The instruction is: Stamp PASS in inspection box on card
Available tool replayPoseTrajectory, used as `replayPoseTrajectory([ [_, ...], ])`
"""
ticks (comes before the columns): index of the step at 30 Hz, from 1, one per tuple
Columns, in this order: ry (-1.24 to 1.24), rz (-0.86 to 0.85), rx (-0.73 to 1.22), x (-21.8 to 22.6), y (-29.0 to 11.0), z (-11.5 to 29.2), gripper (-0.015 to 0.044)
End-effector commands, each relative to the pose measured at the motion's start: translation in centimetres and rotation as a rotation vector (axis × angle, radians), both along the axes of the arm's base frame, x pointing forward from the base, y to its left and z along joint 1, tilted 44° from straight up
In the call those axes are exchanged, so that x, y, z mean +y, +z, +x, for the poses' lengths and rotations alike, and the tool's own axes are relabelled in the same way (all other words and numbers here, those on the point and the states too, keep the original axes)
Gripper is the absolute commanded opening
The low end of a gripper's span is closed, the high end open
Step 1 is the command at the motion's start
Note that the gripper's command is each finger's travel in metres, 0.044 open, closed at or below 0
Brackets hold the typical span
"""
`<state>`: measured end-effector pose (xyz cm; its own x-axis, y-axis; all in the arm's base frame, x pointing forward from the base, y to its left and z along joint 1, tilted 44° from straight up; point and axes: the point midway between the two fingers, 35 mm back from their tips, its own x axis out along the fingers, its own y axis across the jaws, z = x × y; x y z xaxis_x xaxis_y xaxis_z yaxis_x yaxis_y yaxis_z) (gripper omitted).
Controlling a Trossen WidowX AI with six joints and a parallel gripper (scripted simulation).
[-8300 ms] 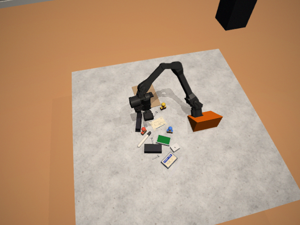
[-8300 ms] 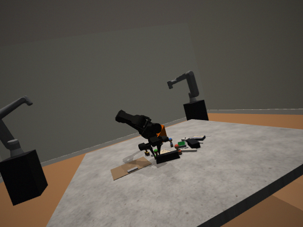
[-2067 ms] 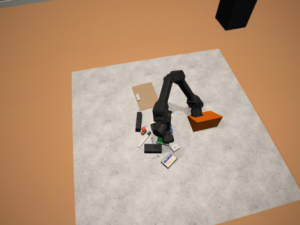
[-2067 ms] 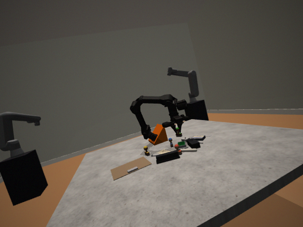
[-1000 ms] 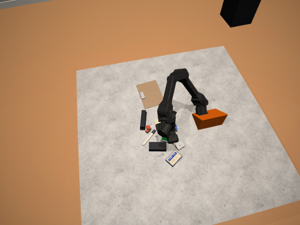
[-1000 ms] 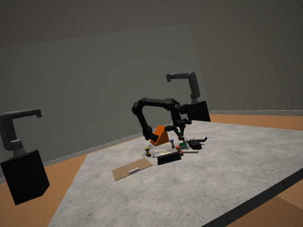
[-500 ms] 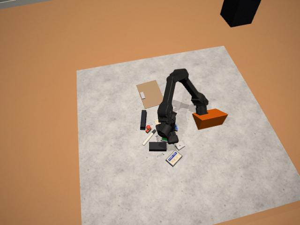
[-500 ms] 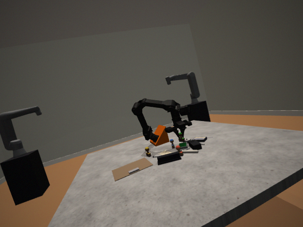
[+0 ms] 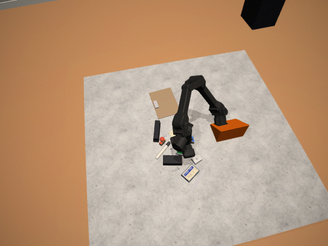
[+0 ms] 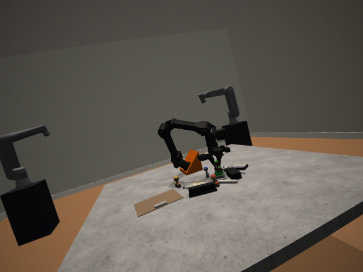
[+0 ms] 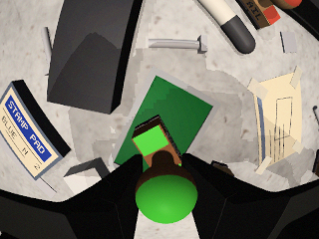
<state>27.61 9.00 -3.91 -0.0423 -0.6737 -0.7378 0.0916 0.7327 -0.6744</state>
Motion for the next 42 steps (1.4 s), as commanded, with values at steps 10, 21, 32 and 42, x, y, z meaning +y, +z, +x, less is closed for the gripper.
replayPoseTrajectory([
  [10, 0.006, -0.003, -0.001, -0.6, -0.6, 0.0, 0.0000],
  [21, 0.005, -0.003, -0.002, -1.0, -0.9, -0.1, 0.0000],
  [32, 0.003, -0.003, -0.005, -1.1, -1.1, -0.1, 0.0000],
  [42, 0.003, -0.004, -0.005, -1.2, -1.2, -0.1, 0.0000],
])
